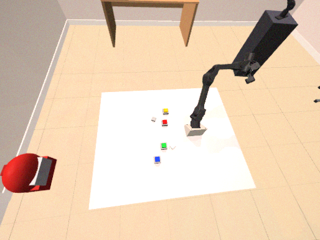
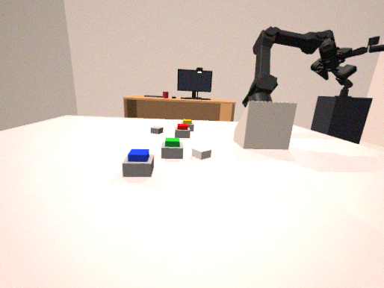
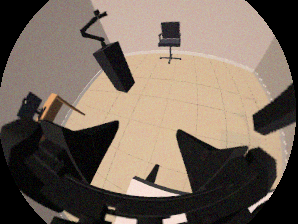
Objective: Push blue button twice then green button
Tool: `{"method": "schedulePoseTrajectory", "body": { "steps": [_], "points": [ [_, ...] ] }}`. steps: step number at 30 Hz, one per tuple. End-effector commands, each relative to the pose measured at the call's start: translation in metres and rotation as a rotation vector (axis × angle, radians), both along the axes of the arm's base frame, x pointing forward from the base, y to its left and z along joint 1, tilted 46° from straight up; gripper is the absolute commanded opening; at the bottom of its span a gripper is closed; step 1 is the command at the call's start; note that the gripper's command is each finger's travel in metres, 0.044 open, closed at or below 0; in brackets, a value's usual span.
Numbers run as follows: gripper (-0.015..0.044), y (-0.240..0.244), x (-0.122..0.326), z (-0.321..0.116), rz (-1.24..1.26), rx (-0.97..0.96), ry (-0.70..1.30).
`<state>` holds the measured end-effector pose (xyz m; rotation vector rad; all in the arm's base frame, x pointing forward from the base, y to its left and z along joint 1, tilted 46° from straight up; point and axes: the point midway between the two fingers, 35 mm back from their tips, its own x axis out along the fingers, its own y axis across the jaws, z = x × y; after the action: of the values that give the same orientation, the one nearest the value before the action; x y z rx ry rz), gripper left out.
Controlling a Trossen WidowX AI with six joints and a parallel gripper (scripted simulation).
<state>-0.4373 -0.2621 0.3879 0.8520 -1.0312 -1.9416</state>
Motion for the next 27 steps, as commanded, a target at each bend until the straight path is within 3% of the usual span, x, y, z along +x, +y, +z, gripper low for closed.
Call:
{"method": "schedulePoseTrajectory", "body": {
  "steps": [1, 5, 10, 19, 27],
  "points": [
    [0.0400, -0.001, 0.001, 0.000, 0.003, 0.001, 0.002],
    [0.0400, -0.035, 0.025, 0.004, 0.076, 0.025, 0.054],
    [0.0400, -0.108, 0.095, 0.013, 0.250, 0.067, 0.184],
    [0.0400, -0.197, 0.255, 0.031, 0.563, 0.087, 0.442],
    [0.0400, -0.217, 0.417, 0.055, 0.809, 0.012, 0.644]
  ]
}}
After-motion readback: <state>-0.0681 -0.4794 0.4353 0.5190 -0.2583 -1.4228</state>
